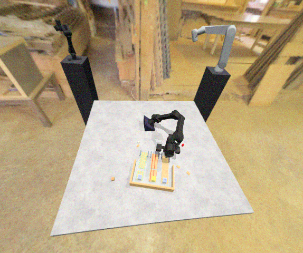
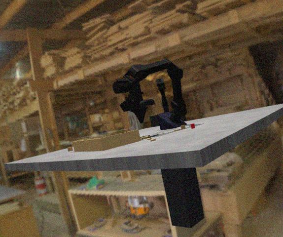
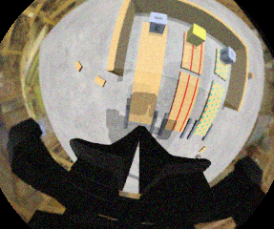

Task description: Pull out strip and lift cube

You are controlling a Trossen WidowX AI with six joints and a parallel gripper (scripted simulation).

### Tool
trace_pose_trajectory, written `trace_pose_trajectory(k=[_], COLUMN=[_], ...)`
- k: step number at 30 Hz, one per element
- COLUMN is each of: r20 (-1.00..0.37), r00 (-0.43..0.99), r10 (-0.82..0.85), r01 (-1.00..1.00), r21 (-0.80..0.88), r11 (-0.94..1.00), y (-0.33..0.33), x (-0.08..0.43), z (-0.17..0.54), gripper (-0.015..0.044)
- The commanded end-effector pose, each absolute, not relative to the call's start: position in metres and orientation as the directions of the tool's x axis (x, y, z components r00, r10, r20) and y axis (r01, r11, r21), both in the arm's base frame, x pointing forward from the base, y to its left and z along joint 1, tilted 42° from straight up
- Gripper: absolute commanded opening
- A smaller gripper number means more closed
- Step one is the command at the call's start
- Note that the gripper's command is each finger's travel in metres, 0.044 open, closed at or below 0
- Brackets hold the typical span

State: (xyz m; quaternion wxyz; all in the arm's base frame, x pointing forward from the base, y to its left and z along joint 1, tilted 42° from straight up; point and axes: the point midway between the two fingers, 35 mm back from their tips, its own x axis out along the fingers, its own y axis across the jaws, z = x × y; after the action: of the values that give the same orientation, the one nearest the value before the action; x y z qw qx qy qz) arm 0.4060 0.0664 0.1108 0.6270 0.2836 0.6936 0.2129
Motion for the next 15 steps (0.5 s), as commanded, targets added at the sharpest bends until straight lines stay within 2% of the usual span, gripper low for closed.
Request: trace_pose_trajectory(k=[1, 15], r20=[-0.752, -0.752], r00=[-0.055, -0.054], r10=[0.657, 0.657], r01=[0.133, 0.133], r21=[0.647, 0.647], r11=[0.751, 0.751], y=[0.067, 0.082], x=[0.407, 0.407], z=[0.109, 0.092], gripper=[0.0000, 0.0000])
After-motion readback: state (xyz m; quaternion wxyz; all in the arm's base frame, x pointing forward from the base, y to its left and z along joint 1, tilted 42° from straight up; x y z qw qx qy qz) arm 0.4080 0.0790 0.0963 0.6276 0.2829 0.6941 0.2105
